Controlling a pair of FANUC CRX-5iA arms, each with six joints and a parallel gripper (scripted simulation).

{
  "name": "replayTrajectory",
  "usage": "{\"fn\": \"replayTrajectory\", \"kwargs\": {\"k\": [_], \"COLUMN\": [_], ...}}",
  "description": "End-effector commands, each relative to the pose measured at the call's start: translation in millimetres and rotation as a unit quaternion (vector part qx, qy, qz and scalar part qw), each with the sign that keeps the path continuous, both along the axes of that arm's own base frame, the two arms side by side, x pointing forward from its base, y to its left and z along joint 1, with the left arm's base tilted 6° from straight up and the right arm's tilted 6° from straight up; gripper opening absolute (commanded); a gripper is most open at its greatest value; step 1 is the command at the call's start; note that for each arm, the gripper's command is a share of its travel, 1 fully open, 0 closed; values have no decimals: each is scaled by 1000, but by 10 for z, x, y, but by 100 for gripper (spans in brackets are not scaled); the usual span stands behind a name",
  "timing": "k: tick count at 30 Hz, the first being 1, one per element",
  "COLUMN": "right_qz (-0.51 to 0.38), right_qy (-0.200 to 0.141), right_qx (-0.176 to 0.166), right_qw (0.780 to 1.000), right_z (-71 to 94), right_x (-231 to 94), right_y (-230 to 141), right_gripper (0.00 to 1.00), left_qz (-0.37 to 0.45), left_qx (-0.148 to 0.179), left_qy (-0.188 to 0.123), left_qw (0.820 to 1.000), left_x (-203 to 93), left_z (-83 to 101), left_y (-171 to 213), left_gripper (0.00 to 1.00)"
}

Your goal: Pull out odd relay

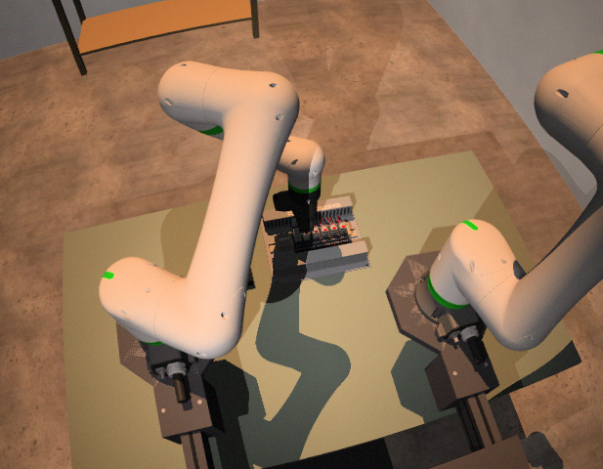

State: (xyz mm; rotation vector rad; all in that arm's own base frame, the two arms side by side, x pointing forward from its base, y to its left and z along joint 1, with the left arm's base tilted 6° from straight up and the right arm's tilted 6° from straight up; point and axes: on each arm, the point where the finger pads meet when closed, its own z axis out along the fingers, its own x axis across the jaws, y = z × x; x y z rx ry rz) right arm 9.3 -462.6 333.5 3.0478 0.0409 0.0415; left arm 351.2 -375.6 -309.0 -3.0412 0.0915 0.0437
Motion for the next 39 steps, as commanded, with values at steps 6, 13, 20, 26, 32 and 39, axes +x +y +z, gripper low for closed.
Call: {"fn": "replayTrajectory", "kwargs": {"k": [6,13,20,26,32,39], "right_qz": [0,0,0,0,0,0], "right_qy": [0,0,0,0,0,0], "right_qx": [-1,-1,-1,-1,-1,-1], "right_qw": [1000,1000,1000,1000,1000,1000], "right_z": [9,9,9,9,9,9], "right_x": [-2,-2,-2,-2,-2,-2], "right_y": [-2,-2,-2,-2,-2,-2], "right_gripper": [100,100,100,100,100,100], "left_qz": [0,-1,-1,-2,-2,-3], "left_qx": [-1,-1,-2,-2,-2,-2], "left_qy": [-5,-13,-15,-23,-27,-30], "left_qw": [1000,1000,1000,1000,1000,1000], "left_x": [4,-1,-2,-7,-9,-11], "left_z": [8,9,10,10,11,11], "left_y": [-8,-8,-8,-7,-7,-7], "left_gripper": [0,0,0,0,0,0]}}
